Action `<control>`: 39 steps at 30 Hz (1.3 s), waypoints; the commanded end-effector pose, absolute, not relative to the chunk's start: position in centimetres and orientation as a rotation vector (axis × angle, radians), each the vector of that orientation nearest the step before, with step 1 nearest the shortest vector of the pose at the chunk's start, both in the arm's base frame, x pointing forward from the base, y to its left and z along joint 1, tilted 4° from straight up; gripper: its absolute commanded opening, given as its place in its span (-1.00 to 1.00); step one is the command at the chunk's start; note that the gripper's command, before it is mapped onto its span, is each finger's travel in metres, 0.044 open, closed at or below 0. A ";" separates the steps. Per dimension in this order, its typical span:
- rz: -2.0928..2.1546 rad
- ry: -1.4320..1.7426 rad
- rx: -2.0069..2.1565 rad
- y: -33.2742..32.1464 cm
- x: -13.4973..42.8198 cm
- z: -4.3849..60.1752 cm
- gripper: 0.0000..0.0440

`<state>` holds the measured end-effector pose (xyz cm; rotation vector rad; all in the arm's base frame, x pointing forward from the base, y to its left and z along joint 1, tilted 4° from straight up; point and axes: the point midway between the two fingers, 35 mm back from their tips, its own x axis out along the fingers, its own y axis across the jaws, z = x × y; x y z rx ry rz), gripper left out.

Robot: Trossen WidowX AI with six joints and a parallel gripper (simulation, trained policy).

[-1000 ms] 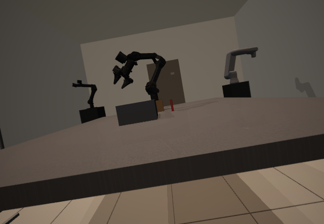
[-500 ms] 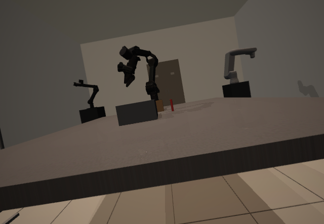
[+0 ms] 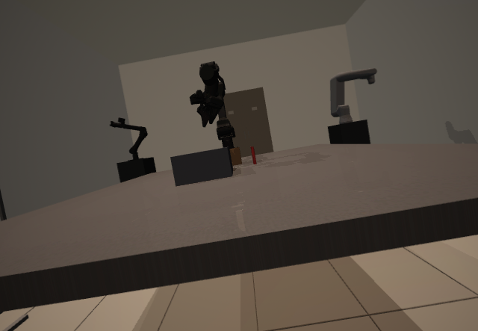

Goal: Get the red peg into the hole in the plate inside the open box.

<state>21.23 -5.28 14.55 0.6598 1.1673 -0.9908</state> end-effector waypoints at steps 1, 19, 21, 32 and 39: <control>-0.951 1.238 0.625 -2.7 21.4 14.1 1.00; -0.918 1.495 0.431 6.5 17.8 10.7 1.00; -0.918 1.513 0.408 7.1 17.3 10.3 1.00; -0.892 1.563 0.312 9.4 15.9 7.1 1.00; -0.857 1.564 0.284 10.1 15.8 4.4 1.00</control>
